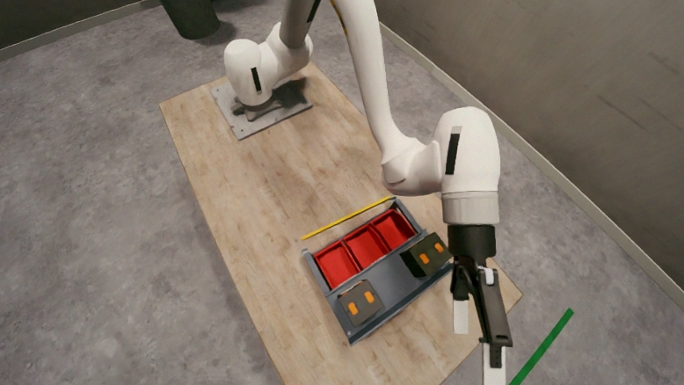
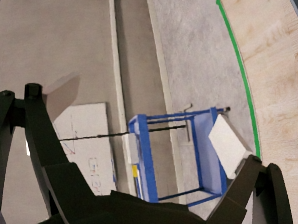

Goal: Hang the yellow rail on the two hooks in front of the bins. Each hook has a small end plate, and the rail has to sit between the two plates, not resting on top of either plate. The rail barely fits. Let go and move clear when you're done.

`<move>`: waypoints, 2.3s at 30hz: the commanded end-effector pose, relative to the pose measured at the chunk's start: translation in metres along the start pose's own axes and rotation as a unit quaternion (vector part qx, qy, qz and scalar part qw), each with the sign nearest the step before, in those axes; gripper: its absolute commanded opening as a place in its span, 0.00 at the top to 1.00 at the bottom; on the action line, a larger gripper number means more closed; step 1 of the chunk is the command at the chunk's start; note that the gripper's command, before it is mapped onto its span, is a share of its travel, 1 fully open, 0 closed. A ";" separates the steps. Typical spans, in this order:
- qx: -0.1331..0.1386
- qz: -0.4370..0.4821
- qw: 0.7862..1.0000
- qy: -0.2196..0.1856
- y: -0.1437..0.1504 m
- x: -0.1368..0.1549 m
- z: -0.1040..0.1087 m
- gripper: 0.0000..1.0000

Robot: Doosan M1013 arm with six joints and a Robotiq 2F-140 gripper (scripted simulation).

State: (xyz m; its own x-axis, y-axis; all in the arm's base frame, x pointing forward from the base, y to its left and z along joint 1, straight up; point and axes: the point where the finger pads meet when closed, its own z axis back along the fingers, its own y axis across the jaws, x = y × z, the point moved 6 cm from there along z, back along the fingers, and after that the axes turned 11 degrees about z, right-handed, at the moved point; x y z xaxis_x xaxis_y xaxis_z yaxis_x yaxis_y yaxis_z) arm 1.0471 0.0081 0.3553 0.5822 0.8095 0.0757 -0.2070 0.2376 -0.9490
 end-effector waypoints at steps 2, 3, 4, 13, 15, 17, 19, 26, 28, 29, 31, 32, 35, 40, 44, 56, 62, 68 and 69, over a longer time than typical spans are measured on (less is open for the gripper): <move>0.000 0.000 1.000 0.000 0.000 0.000 0.000 0.00; 0.000 0.000 1.000 0.000 0.000 0.000 0.000 0.00; 0.000 0.000 1.000 0.000 0.000 0.000 0.000 0.00; 0.011 -0.096 0.995 0.028 -0.005 -0.025 0.005 0.00; 0.011 -0.096 0.995 0.028 -0.005 -0.025 0.005 0.00; 0.011 -0.096 0.995 0.028 -0.005 -0.025 0.005 0.00; 0.011 -0.096 0.995 0.028 -0.005 -0.025 0.005 0.00; 0.017 -0.152 0.987 0.046 -0.007 -0.039 0.008 0.00; 0.020 -0.190 0.980 0.058 -0.009 -0.049 0.010 0.00; 0.020 -0.190 0.980 0.058 -0.009 -0.049 0.010 0.00; 0.020 -0.190 0.980 0.058 -0.009 -0.049 0.010 0.00; 0.020 -0.190 0.980 0.058 -0.009 -0.049 0.010 0.00; 0.020 -0.190 0.980 0.058 -0.009 -0.049 0.010 0.00; 0.020 -0.190 0.980 0.058 -0.009 -0.049 0.010 0.00; 0.025 -0.263 0.961 0.082 -0.010 -0.068 0.016 0.00; 0.026 -0.281 0.955 0.088 -0.010 -0.073 0.018 0.00; 0.030 -0.370 0.921 0.120 -0.010 -0.095 0.026 0.00; 0.030 -0.370 0.921 0.120 -0.010 -0.095 0.026 0.00; 0.030 -0.370 0.921 0.120 -0.010 -0.095 0.026 0.00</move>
State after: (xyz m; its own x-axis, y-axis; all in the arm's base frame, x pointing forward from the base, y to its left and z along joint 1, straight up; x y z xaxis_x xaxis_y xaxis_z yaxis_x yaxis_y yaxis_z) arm 0.9734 -0.0574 0.3657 0.7366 0.2742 0.6182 0.2774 0.7112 -0.6459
